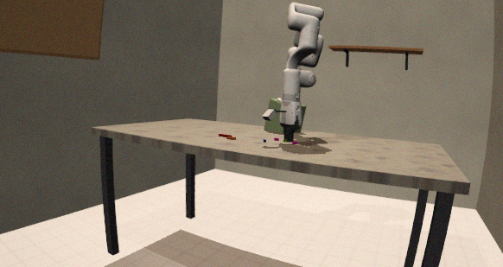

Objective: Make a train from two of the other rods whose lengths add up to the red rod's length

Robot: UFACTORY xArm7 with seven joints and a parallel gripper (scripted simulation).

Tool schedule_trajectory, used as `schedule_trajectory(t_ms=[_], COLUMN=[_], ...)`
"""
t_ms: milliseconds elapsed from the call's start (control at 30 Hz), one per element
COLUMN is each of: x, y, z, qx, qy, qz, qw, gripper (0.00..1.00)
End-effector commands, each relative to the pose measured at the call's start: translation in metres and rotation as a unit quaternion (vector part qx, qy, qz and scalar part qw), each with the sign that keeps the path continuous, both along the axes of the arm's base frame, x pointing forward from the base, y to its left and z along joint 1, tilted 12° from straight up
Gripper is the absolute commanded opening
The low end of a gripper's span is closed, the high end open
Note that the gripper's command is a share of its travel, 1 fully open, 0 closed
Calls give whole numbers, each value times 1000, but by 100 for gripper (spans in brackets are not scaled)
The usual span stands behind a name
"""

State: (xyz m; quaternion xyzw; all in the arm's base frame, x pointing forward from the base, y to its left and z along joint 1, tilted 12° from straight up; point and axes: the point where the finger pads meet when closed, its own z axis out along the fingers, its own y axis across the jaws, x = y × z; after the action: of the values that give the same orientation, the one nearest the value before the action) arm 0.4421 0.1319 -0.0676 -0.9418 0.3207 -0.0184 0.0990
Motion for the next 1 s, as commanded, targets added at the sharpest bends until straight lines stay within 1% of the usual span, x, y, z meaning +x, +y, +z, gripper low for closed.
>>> schedule_trajectory(t_ms=[0,467,967], x=[2,3,3], y=[0,2,2], z=[0,-9,-10], qx=[0,0,0], qy=[-2,-2,-2], qz=[0,0,0], qw=[1000,1000,1000], gripper=[4,4,4])
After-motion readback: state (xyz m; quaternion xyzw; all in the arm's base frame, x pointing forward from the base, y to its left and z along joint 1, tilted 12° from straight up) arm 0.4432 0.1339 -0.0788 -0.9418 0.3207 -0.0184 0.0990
